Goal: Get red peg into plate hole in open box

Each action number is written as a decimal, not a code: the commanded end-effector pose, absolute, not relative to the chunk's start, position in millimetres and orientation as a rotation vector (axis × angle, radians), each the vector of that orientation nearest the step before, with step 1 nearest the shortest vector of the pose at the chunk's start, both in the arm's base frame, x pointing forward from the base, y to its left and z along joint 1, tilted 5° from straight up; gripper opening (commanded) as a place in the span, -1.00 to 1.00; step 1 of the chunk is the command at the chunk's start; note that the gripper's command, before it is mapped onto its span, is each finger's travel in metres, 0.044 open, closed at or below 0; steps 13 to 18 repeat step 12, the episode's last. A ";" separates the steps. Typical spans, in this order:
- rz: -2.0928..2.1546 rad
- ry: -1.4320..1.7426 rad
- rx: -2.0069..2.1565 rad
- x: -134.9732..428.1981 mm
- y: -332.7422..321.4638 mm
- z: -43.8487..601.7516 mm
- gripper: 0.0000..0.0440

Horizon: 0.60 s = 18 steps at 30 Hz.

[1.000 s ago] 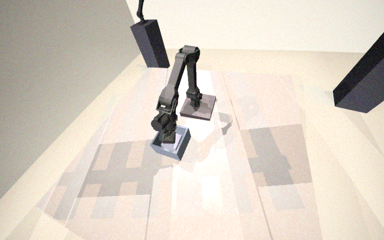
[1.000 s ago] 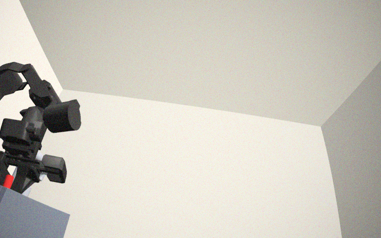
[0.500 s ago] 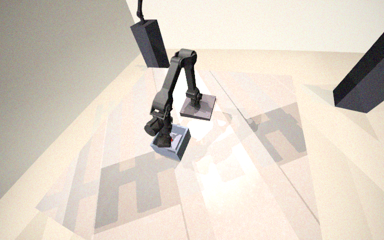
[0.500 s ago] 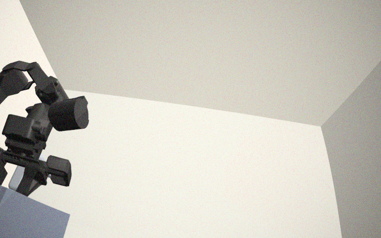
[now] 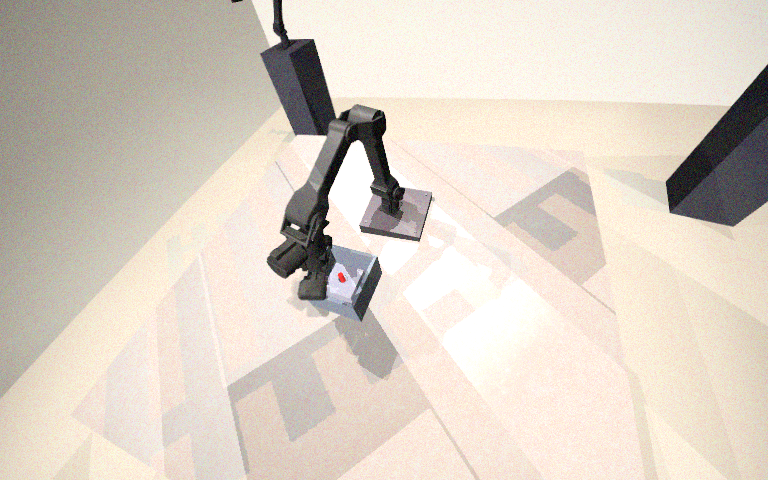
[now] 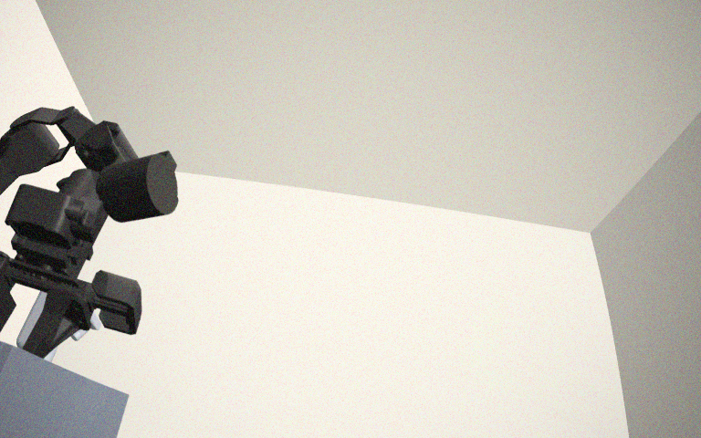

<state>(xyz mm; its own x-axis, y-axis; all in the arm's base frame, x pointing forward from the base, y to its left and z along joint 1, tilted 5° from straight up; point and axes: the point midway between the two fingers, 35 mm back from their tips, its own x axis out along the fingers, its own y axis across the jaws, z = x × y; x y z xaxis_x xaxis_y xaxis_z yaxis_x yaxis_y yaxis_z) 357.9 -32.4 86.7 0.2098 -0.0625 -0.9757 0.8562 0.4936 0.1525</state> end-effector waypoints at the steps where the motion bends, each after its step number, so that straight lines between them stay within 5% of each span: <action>1: -0.764 1.201 0.842 364.2 -41.7 88.3 -0.33; 18: -0.822 1.190 0.837 371.2 -77.6 95.7 -0.40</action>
